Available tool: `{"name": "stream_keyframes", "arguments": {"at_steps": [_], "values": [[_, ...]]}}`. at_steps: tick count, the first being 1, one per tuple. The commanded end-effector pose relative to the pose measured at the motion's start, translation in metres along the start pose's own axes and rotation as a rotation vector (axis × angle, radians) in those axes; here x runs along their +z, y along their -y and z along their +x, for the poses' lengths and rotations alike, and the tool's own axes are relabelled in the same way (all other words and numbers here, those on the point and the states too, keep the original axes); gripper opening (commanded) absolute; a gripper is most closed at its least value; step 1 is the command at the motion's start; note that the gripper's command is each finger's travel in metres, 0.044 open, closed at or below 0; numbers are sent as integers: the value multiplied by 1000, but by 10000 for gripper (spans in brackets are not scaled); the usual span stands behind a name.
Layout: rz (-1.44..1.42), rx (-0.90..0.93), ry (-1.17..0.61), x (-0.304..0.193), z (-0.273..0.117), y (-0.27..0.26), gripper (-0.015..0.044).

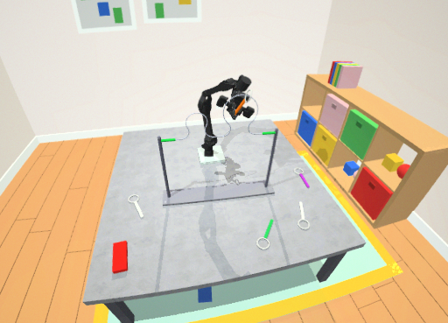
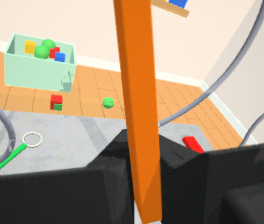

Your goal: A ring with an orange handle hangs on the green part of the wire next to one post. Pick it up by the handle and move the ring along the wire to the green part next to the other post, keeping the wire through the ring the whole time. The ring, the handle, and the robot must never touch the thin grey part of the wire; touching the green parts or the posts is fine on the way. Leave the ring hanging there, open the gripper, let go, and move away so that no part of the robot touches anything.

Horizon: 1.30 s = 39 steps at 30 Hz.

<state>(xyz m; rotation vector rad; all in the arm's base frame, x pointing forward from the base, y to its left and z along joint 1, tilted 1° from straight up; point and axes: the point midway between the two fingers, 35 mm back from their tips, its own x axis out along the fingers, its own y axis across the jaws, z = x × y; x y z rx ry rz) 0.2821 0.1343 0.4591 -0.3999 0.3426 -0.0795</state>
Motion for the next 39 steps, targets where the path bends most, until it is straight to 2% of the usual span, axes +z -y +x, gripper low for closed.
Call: {"name": "stream_keyframes", "arguments": {"at_steps": [1,39], "values": [[-44,-23,6,0,0,2,-150],[-466,-212,61,5,1,21,-150]]}}
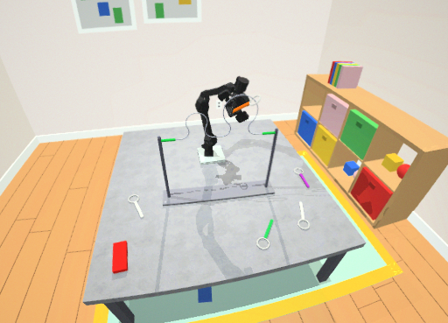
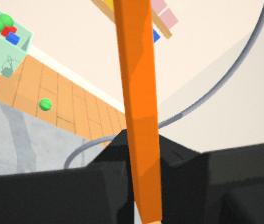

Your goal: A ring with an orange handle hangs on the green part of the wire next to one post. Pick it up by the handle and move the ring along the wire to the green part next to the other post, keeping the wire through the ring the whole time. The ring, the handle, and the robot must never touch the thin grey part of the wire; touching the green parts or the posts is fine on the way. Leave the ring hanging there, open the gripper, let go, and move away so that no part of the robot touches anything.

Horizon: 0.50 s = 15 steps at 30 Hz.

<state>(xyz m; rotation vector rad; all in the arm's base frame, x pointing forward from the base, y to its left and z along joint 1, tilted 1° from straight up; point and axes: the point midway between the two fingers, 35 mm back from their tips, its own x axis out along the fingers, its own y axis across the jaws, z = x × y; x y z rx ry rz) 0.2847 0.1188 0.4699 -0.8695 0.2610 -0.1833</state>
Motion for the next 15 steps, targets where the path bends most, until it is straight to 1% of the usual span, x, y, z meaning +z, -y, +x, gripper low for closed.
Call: {"name": "stream_keyframes", "arguments": {"at_steps": [1,15], "values": [[-38,-22,3,-1,0,3,-150],[-198,-93,23,0,0,10,-150]]}}
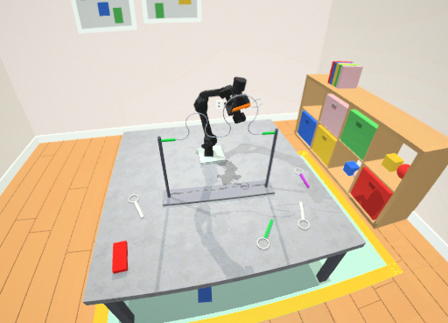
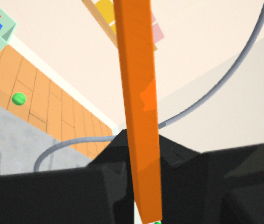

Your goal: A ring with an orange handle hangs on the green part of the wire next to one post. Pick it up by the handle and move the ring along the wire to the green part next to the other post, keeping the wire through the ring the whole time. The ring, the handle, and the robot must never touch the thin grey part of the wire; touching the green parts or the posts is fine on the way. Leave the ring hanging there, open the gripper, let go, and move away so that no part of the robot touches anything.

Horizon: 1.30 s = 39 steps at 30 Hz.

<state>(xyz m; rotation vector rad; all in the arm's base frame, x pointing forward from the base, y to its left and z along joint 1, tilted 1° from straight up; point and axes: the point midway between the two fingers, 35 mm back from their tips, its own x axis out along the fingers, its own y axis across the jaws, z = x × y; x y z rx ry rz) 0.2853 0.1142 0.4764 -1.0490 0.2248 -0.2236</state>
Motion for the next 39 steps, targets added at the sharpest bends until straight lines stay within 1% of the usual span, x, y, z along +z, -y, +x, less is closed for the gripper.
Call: {"name": "stream_keyframes", "arguments": {"at_steps": [1,39], "values": [[-41,-22,2,-2,0,3,-150],[-472,-212,56,3,0,22,-150]]}}
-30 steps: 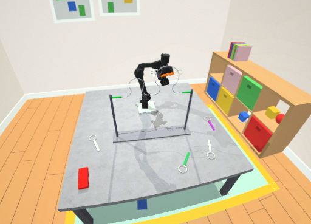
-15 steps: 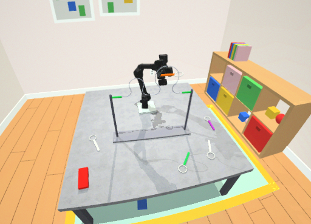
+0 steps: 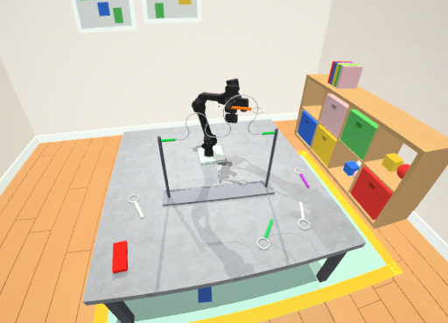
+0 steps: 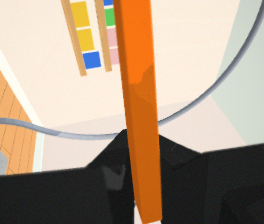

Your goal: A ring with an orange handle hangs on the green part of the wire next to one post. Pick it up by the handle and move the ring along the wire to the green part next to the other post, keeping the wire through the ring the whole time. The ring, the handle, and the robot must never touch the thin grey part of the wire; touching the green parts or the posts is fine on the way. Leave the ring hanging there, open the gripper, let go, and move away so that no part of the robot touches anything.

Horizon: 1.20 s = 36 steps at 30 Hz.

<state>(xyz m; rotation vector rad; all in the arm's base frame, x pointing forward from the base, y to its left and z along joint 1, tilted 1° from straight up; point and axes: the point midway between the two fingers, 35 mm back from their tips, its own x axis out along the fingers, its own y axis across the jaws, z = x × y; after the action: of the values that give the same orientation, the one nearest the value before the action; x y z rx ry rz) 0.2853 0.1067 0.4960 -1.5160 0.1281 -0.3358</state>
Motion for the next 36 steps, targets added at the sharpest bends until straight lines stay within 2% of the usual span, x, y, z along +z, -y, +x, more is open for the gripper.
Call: {"name": "stream_keyframes", "arguments": {"at_steps": [1,36], "values": [[-41,-20,8,0,0,2,-150],[-436,-197,55,4,0,20,-150]]}}
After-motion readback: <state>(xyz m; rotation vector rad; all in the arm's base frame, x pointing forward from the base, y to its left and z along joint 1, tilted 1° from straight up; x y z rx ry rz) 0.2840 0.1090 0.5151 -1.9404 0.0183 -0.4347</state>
